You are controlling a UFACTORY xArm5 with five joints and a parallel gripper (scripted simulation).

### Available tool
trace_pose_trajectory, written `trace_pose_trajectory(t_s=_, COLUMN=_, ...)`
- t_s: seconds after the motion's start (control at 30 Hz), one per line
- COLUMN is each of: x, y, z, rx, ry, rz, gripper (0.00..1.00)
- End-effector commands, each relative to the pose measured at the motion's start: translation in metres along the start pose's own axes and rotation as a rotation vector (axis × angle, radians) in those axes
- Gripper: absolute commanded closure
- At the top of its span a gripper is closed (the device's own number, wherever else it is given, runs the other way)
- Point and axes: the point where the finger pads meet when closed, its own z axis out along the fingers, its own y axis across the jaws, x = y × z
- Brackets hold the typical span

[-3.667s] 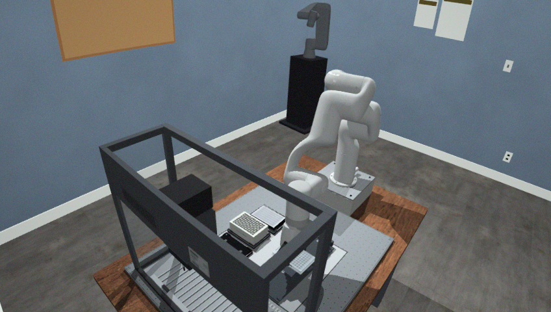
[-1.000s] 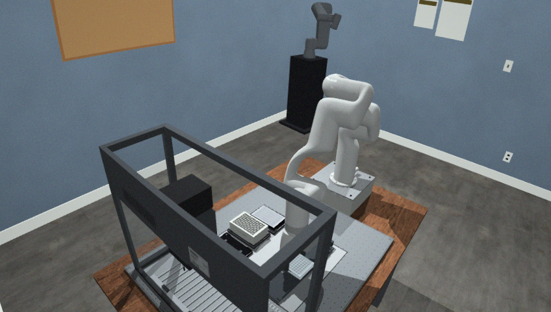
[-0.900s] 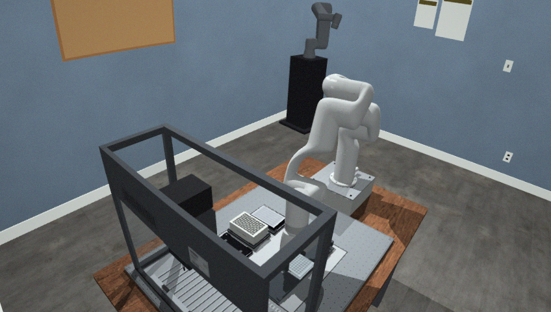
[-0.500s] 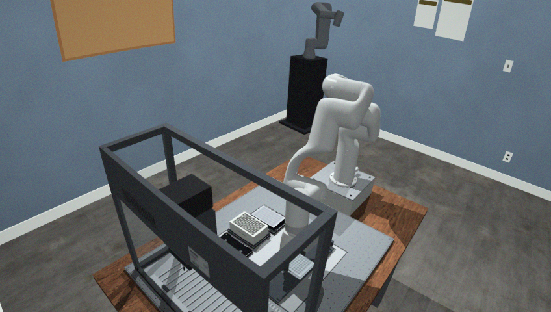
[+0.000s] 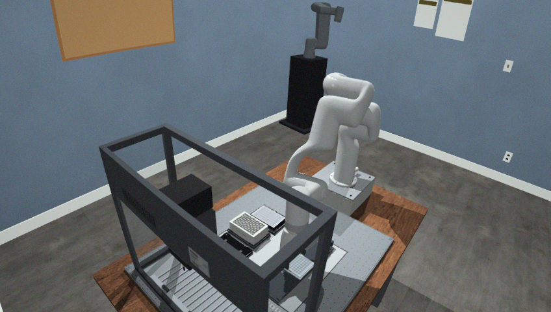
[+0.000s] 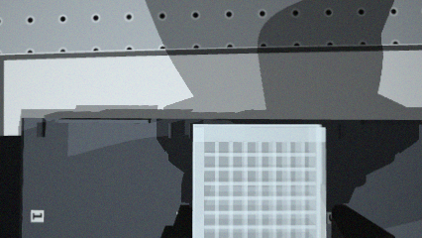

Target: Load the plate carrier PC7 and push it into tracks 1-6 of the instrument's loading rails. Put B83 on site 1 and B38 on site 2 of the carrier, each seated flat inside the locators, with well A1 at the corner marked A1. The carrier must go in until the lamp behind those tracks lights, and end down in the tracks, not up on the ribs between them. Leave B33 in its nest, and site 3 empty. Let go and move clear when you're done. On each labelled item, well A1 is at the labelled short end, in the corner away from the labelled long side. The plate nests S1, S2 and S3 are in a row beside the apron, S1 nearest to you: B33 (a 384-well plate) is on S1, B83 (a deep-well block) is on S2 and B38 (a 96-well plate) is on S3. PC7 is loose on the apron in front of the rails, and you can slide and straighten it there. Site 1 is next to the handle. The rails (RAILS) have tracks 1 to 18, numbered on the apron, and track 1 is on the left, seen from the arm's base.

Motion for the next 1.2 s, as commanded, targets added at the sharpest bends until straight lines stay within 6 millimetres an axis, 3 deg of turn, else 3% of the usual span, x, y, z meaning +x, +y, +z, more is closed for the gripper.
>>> trace_pose_trajectory(t_s=0.0, x=0.001, y=0.001, z=-0.008, rx=-0.009, ry=-0.026, rz=0.0, gripper=0.0)
trace_pose_trajectory(t_s=1.17, x=0.002, y=0.001, z=-0.058, rx=-0.009, ry=-0.026, rz=0.0, gripper=0.0)
